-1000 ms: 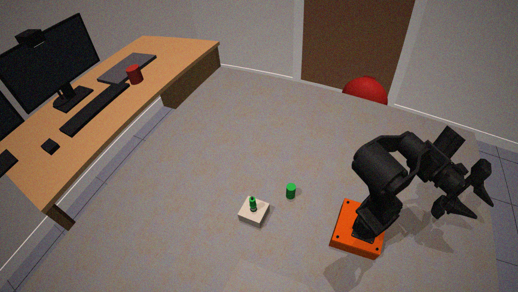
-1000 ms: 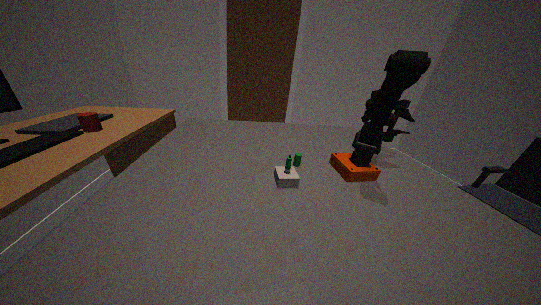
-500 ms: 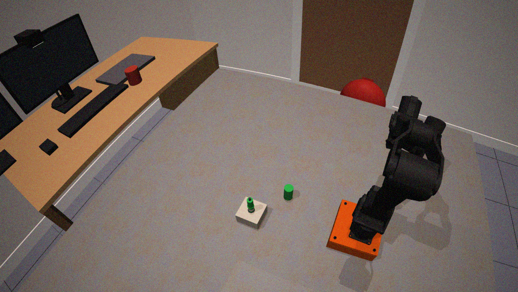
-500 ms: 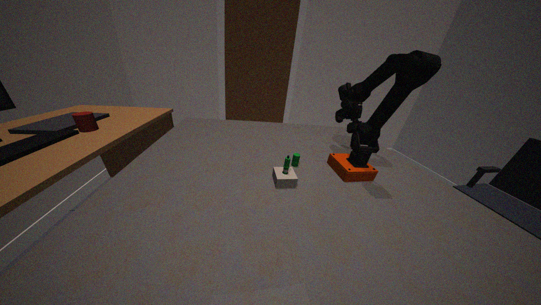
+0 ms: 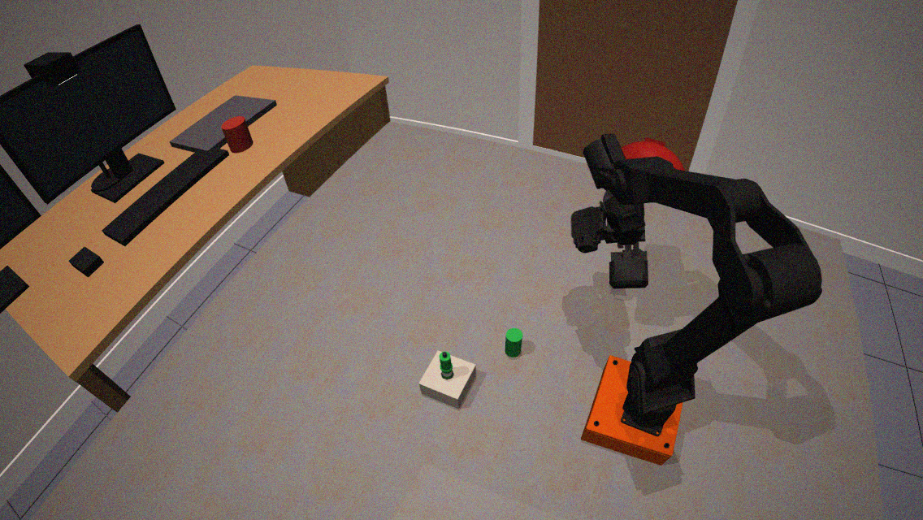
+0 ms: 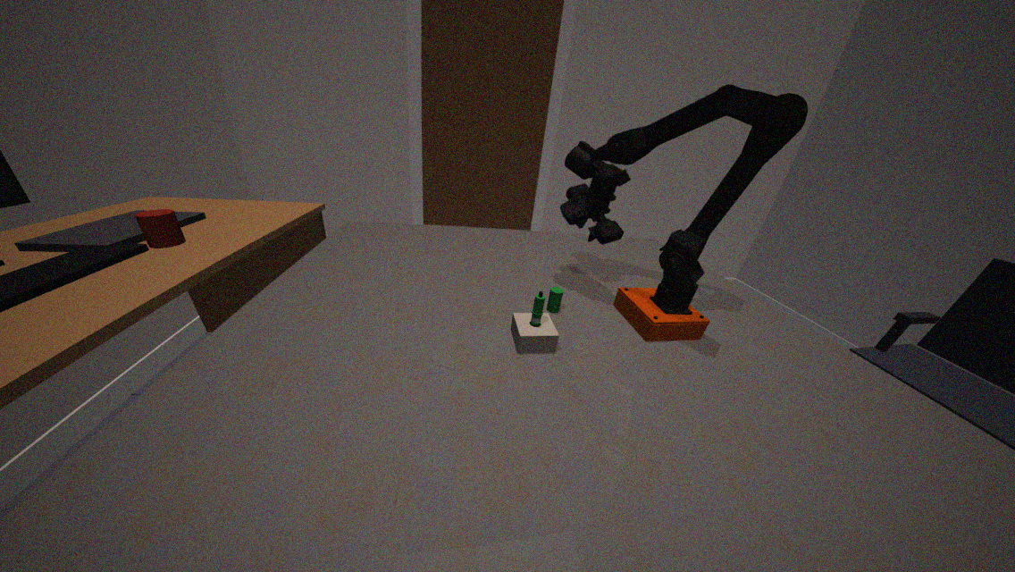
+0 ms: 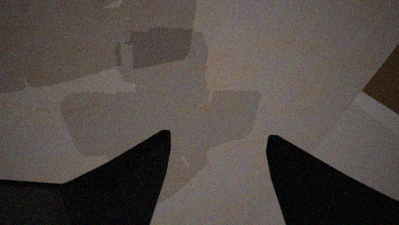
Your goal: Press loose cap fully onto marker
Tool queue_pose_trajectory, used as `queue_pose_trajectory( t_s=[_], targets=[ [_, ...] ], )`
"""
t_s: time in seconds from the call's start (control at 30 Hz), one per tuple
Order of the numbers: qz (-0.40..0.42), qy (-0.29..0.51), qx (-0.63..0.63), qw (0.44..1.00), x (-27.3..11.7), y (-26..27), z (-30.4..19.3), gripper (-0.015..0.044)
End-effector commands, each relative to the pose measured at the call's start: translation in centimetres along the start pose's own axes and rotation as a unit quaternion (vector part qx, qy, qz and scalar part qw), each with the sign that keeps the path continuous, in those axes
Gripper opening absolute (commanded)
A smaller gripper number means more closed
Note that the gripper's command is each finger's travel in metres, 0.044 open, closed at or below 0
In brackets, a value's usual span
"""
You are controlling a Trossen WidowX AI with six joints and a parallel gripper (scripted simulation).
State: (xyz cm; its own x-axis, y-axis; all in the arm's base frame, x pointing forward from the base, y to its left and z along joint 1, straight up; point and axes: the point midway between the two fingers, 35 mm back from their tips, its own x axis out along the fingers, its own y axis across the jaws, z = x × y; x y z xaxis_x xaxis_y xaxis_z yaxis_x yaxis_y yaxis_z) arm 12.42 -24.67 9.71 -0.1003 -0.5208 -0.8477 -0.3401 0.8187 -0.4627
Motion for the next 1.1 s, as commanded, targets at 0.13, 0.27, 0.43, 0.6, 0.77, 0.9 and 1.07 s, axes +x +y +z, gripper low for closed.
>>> queue_pose_trajectory(
  t_s=[0.13,0.27,0.43,0.6,0.77,0.9,1.07],
  targets=[
    [0.08,-0.146,-0.19,0.968,-5.8,4.6,10.4,0.024],
    [0.13,-0.198,-0.287,0.928,-9.6,8.6,14.0,0.024],
    [0.166,-0.224,-0.352,0.894,-12.6,12.0,15.7,0.024],
    [0.166,-0.224,-0.352,0.894,-10.8,13.2,16.7,0.024],
    [0.166,-0.224,-0.352,0.893,-9.9,13.8,17.1,0.024],
    [0.166,-0.224,-0.352,0.893,-8.7,14.5,17.4,0.024],
    [0.166,-0.224,-0.352,0.893,-8.4,14.6,17.5,0.024]
  ],
)
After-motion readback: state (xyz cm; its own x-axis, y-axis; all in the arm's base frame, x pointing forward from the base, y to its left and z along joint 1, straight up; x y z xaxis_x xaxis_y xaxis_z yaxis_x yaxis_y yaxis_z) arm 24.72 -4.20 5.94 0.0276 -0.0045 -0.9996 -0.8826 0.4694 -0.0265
